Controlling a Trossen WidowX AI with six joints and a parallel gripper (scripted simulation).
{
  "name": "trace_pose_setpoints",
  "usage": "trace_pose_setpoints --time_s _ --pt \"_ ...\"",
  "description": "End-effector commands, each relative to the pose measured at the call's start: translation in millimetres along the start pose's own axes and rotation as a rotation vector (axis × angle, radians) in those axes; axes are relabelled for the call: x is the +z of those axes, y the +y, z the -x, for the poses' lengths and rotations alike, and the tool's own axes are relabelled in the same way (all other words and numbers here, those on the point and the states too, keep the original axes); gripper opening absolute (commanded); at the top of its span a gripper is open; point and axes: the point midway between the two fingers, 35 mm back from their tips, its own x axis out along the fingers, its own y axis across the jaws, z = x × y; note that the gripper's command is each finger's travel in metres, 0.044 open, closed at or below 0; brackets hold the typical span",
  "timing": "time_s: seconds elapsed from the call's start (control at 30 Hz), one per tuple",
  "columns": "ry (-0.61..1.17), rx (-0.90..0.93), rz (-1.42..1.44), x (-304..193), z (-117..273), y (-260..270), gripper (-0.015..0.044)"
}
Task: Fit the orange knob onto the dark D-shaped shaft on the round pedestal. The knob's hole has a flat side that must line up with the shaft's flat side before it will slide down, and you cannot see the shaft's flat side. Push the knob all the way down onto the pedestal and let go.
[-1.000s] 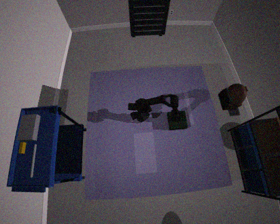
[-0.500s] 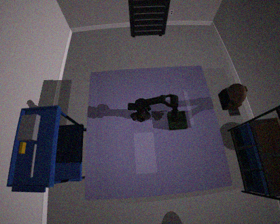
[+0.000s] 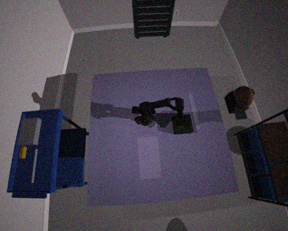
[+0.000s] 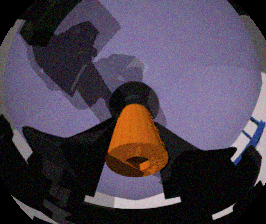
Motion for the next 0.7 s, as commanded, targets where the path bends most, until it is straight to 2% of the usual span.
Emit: trace_pose_setpoints --time_s 0.0,0.67 --pt "0.003 -0.002 0.005 0.5 -1.2 1.2 0.0" --pt "0.004 -0.002 0.023 -0.6 -3.2 -0.4 0.0"
